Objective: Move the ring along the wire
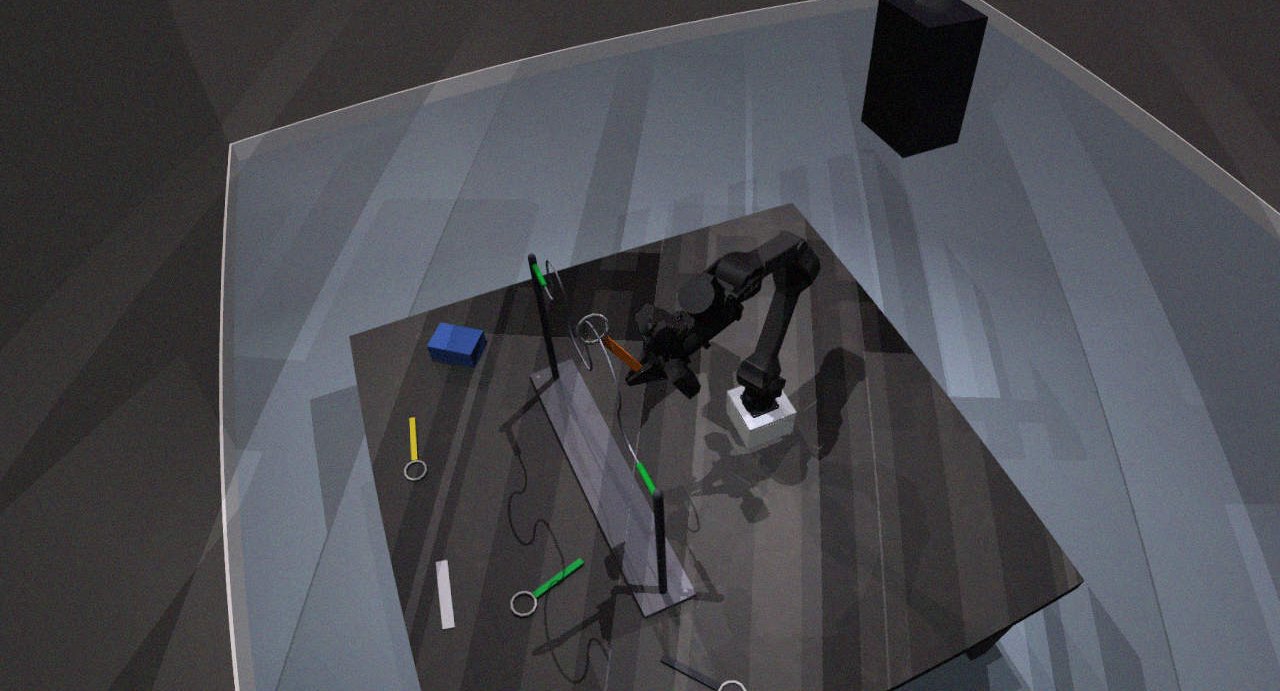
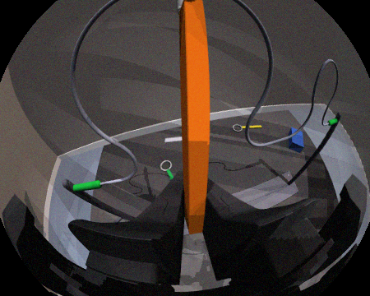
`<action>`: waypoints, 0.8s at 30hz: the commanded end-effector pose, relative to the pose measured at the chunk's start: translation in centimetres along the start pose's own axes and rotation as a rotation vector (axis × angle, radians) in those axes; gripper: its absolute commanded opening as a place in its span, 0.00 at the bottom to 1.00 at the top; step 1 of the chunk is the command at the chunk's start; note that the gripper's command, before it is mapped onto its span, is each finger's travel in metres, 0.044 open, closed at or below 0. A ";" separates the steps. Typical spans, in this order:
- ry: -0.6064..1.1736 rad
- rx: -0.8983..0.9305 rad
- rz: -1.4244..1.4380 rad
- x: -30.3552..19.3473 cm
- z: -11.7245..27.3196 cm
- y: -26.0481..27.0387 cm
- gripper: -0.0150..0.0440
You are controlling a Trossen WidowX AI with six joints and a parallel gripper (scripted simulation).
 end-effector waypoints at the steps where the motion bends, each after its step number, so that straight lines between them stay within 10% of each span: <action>1: -0.014 -0.028 0.058 0.0 0.0 0.0 0.00; 24: -0.073 -0.168 0.326 -0.2 -0.1 -0.1 0.00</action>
Point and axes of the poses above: the point midway between the two fingers, 35 mm back from their tips, its own z axis back along the fingers, its own y axis across the jaws, x = y × z, the point moved 7 cm from there along z, back along the fingers, and after that the axes turned 9 degrees about -z, right-handed, at the moved point
